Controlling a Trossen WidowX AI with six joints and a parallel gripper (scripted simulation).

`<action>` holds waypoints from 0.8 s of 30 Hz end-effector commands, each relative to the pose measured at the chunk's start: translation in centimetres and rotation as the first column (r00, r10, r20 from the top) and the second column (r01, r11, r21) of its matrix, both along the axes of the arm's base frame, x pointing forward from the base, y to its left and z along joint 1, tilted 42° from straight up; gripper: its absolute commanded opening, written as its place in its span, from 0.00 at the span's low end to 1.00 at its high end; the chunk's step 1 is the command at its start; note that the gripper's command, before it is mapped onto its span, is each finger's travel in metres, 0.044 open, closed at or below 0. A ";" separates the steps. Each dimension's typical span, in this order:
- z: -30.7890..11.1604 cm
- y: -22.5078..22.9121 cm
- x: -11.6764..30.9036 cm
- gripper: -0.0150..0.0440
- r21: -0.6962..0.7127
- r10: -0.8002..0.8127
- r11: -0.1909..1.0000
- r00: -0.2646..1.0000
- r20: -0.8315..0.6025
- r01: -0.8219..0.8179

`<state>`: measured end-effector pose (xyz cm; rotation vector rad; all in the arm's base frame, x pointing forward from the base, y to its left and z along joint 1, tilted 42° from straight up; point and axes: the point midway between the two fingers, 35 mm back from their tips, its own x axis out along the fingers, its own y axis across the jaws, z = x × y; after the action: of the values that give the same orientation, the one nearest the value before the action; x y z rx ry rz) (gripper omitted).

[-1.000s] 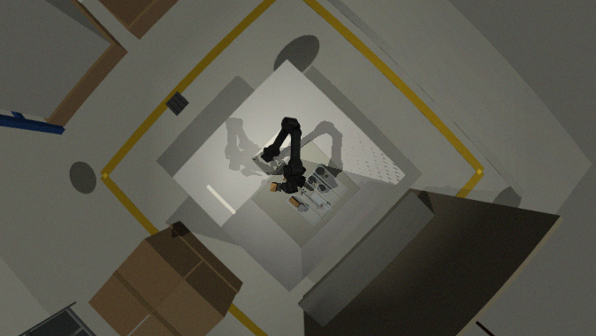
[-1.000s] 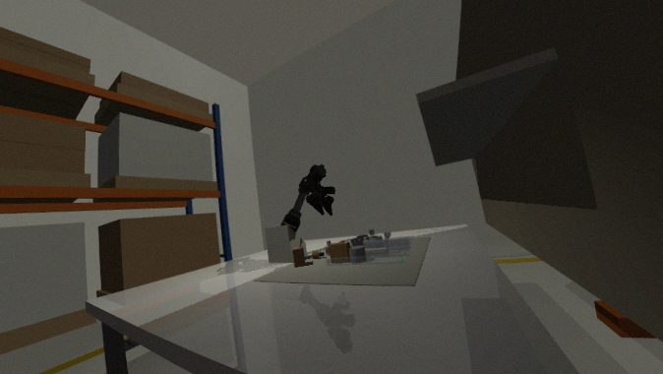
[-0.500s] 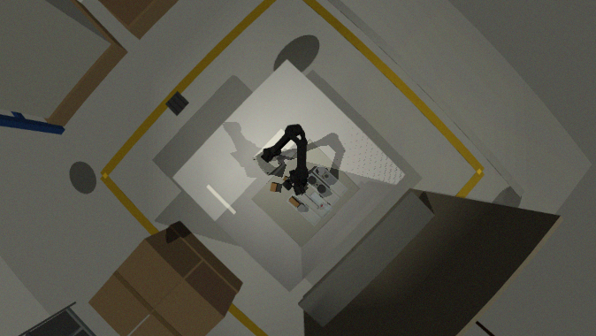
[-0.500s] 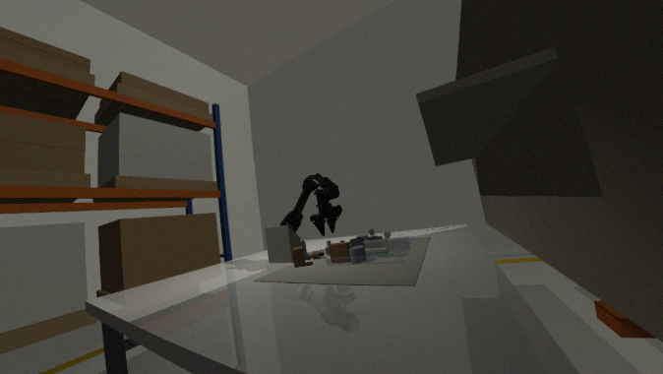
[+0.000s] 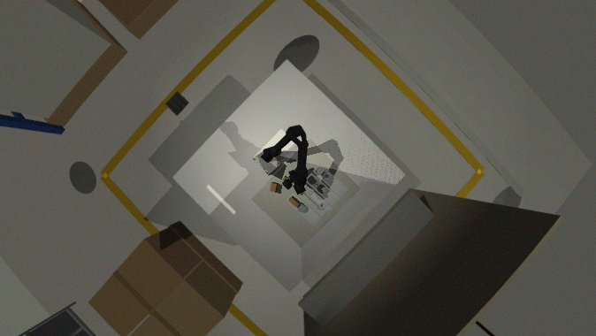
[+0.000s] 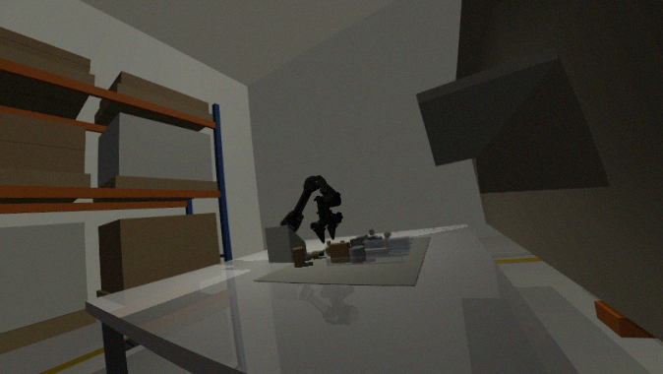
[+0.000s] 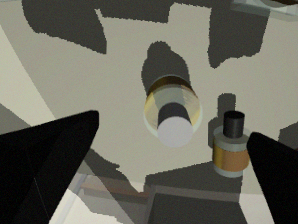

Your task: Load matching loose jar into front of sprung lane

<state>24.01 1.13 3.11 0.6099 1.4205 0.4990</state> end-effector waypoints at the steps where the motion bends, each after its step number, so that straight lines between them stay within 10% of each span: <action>1: -0.5 0.4 0.0 1.00 0.007 -0.001 1.000 1.000 -0.008 0.002; 21: -2.7 2.4 0.2 1.00 0.009 -0.001 1.000 1.000 -0.008 0.002; 24: -2.7 2.4 0.2 0.87 0.009 -0.001 1.000 1.000 -0.008 0.002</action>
<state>24.35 3.31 0.67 0.6115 1.4182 0.5004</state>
